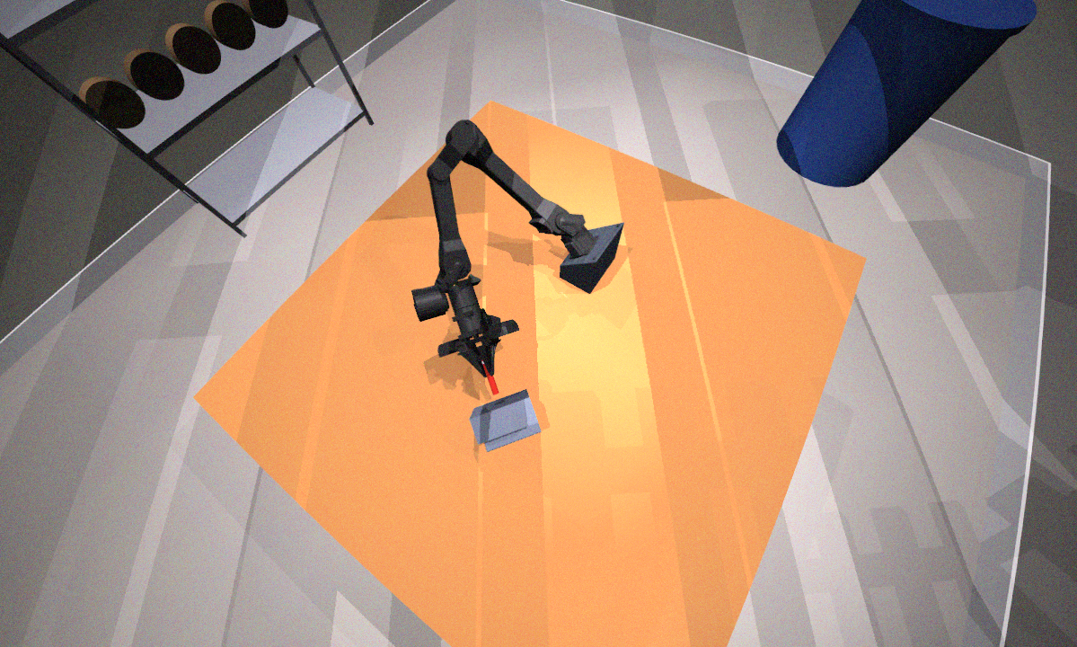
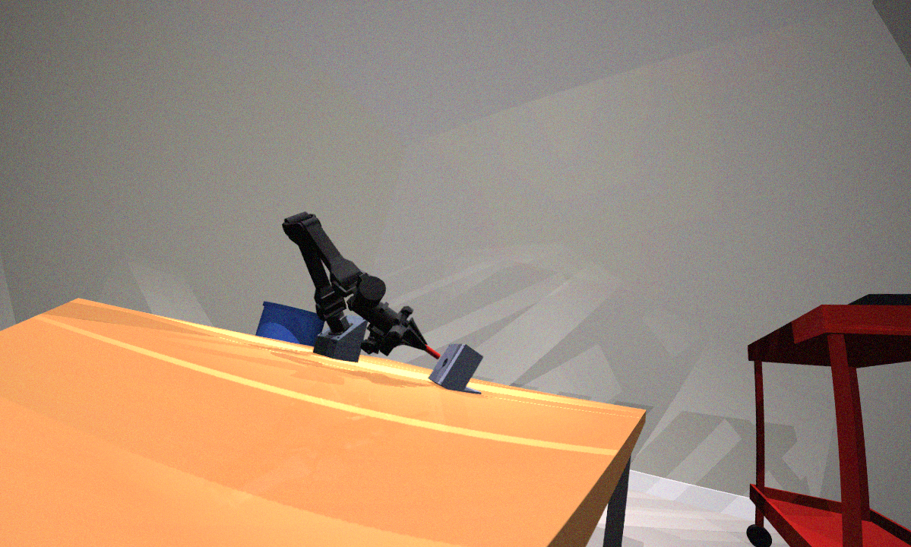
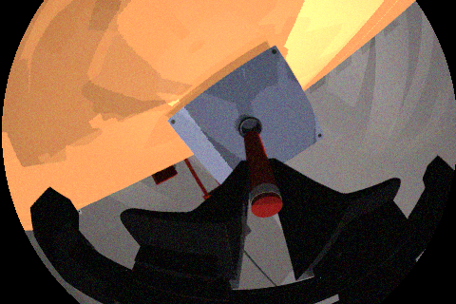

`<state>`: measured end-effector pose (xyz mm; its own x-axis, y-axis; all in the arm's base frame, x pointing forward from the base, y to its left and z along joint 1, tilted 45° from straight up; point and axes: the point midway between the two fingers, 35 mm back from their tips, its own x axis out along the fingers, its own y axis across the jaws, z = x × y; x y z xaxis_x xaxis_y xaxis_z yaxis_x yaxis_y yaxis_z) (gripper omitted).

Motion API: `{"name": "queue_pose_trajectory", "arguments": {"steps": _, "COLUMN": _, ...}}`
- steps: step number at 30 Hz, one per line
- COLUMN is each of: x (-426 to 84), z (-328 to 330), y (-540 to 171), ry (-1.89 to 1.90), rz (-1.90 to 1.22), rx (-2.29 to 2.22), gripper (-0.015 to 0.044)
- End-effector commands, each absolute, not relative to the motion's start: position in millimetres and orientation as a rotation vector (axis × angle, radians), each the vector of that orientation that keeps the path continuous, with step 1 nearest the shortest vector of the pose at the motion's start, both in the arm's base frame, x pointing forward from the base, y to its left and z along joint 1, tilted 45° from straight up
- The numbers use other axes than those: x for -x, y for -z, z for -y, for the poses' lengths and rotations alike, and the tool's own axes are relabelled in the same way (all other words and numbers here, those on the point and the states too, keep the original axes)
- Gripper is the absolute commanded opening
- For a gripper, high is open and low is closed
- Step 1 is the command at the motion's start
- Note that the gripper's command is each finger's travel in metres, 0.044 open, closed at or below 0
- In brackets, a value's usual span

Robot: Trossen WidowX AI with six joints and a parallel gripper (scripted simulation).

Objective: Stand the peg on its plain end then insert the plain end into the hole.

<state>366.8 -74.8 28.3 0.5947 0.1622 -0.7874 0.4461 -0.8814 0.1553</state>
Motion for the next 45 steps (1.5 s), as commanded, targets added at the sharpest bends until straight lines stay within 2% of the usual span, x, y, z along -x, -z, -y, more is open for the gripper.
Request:
{"name": "queue_pose_trajectory", "arguments": {"steps": 1, "x": -369.4, "z": 74.2, "y": -23.6, "ry": 1.184, "rz": -0.494, "rx": -2.492, "gripper": 0.0000}}
{"name": "queue_pose_trajectory", "arguments": {"steps": 45, "x": -376.3, "z": 71.9, "y": -9.9, "ry": 1.175, "rz": -0.500, "rx": -2.492, "gripper": 0.0000}}
